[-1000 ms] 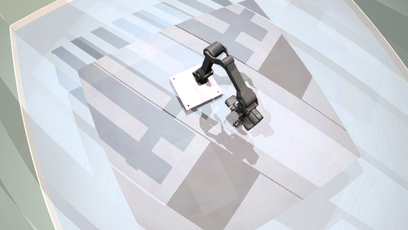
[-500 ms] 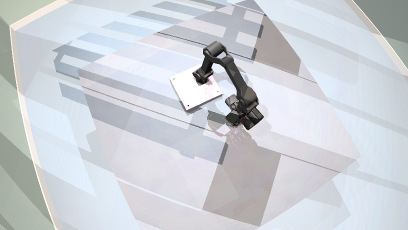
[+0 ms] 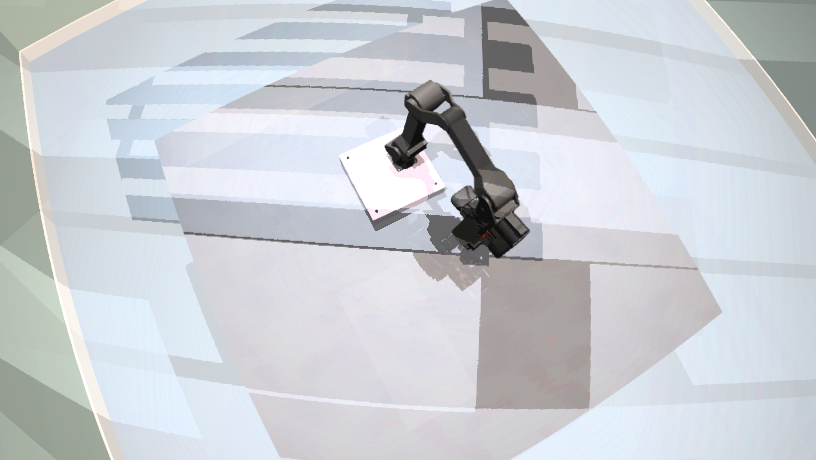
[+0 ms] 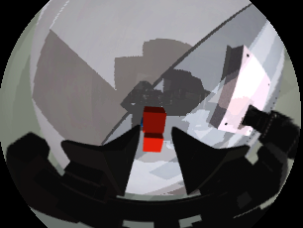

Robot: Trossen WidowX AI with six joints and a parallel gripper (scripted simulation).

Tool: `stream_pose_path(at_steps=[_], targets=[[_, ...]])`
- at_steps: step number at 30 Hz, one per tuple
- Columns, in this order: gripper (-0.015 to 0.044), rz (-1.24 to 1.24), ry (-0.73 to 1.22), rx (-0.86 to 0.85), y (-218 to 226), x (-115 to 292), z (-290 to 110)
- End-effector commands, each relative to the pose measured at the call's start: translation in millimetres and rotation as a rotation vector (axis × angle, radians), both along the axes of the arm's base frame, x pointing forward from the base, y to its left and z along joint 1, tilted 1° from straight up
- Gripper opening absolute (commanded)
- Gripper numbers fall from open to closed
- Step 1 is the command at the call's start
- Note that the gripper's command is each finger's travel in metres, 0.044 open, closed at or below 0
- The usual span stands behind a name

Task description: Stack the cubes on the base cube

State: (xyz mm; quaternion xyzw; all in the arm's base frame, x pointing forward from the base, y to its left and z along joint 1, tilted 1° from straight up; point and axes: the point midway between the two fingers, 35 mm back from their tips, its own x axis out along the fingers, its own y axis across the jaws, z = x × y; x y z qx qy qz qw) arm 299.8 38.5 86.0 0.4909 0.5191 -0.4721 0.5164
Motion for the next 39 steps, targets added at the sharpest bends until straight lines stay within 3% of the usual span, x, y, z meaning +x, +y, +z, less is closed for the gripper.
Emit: stream_pose_path(at_steps=[1, 27, 34, 39], targets=[[0.0205, 0.001, -0.009, 0.001, 0, 1, 8], [0.0205, 0.001, -0.009, 0.001, -1, 1, 37], [0.0389, -0.002, -0.005, 0.001, -1, 0, 43], [0.0400, -0.002, -0.001, 0.000, 9, -2, 41]])
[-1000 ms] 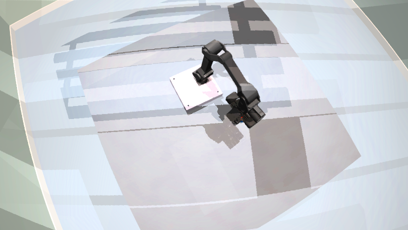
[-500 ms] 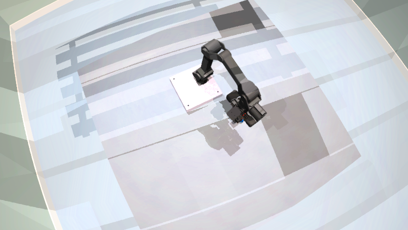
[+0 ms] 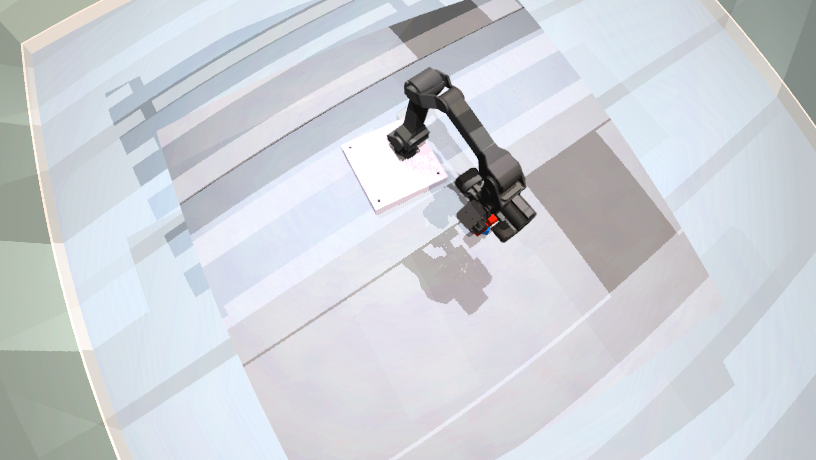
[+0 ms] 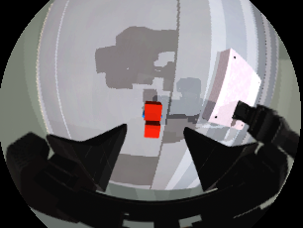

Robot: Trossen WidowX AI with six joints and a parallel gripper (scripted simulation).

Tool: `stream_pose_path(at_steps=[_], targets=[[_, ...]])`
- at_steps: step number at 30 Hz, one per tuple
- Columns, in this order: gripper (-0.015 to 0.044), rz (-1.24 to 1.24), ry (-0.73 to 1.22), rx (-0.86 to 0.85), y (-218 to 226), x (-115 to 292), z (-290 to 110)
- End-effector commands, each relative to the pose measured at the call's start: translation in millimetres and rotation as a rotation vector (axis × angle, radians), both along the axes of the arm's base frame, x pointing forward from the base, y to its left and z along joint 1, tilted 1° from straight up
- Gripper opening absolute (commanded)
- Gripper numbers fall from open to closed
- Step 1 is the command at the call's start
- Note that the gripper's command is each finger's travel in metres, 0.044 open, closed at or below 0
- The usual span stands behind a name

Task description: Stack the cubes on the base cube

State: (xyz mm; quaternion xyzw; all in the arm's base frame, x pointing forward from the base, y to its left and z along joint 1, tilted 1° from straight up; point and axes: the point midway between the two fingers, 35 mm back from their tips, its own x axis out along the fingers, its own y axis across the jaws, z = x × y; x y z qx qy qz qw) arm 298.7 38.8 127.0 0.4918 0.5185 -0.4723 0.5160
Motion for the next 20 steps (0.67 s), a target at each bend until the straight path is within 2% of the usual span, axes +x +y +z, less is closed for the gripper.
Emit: stream_pose_path(at_steps=[1, 10, 20], targets=[[0.0400, -0.001, 0.000, 0.000, 20, -2, 0], [0.0400, -0.001, 0.003, 0.011, 137, -40, 5], [0.0400, 0.000, 0.004, 0.012, 140, -41, 5]])
